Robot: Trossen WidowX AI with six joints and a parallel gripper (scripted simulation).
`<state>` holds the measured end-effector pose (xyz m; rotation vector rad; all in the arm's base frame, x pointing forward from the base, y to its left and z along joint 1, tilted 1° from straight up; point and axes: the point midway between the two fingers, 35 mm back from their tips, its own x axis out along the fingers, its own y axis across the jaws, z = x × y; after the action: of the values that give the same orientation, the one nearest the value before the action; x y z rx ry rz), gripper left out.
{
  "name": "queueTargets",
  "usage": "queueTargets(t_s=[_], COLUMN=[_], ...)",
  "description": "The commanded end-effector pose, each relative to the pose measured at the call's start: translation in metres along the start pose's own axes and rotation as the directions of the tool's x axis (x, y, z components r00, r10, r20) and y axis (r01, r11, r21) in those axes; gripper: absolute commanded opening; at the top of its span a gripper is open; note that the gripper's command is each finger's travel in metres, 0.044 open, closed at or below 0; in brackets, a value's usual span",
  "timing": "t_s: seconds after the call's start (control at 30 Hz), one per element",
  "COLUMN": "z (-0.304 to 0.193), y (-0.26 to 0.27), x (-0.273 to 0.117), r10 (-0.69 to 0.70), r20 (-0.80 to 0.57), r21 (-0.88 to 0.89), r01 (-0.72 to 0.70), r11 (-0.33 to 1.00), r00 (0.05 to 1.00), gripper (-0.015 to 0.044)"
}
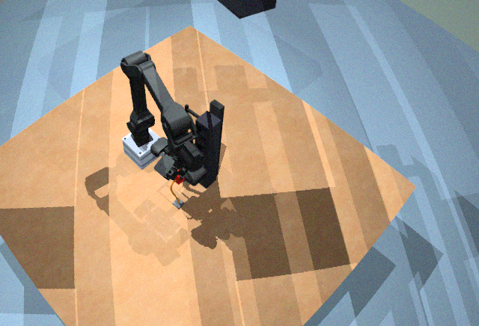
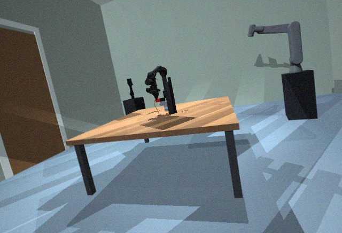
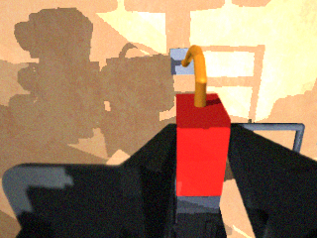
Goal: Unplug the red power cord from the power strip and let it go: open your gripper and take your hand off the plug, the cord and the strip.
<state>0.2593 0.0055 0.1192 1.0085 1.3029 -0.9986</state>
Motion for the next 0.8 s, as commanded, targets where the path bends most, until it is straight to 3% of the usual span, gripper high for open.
queueTargets(t_s=[0.0, 0.33, 0.47, 0.77], z=[-0.001, 0.025, 0.057, 0.059], y=[-0.001, 0.001, -0.001, -0.001], x=[0.0, -0.006, -0.012, -0.013], r10=[0.003, 0.004, 0.003, 0.003], r20=[0.004, 0.007, 0.01, 0.01], r21=[0.003, 0.003, 0.003, 0.003], r01=[-0.003, -0.004, -0.003, -0.003], r11=[1.0, 1.0, 1.0, 1.0], r00=[1.0, 1.0, 1.0, 1.0], gripper=[0.0184, 0.044, 0.044, 0.044])
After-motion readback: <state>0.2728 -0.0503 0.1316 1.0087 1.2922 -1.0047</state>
